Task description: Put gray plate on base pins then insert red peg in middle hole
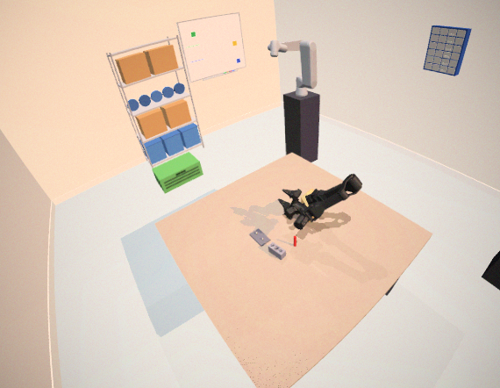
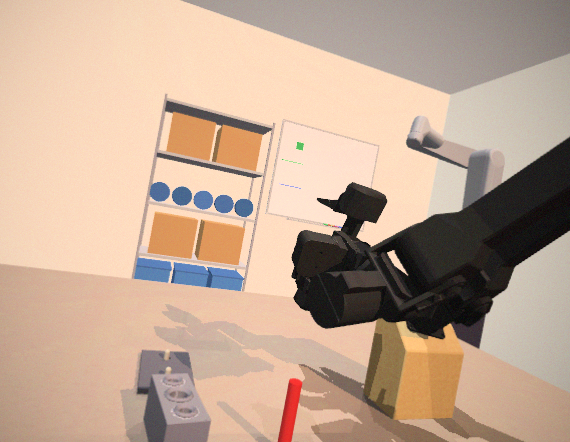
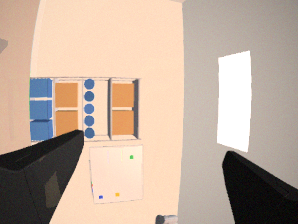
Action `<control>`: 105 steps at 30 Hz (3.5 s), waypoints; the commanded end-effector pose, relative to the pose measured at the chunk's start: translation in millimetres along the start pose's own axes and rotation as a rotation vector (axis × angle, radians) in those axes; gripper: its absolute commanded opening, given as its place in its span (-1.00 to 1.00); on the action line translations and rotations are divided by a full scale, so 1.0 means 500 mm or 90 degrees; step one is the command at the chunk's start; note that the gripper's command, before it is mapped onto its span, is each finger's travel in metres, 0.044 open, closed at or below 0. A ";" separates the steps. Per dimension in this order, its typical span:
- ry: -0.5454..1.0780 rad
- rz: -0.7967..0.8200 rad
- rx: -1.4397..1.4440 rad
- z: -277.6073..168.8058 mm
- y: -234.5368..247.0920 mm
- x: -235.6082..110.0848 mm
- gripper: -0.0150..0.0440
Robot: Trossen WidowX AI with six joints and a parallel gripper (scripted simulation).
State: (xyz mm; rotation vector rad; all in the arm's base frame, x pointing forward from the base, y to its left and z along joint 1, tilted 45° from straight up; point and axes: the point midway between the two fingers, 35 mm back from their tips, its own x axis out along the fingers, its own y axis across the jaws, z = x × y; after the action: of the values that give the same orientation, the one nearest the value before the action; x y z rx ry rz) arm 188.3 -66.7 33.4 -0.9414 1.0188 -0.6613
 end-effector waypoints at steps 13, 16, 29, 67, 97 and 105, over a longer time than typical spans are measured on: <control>0.308 0.423 0.286 0.141 0.126 -0.038 1.00; 0.414 0.525 0.370 0.192 0.138 -0.062 1.00; 1.001 0.847 0.700 0.416 0.062 -0.166 1.00; 1.011 0.851 0.702 0.412 0.244 -0.227 1.00; 1.013 0.853 0.701 0.407 0.322 -0.257 0.82; 1.013 0.853 0.701 0.407 0.322 -0.257 0.11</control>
State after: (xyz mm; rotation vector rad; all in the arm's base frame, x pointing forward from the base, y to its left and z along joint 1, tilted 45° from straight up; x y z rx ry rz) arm 331.8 181.1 -12.6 1.5034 1.8784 -0.5221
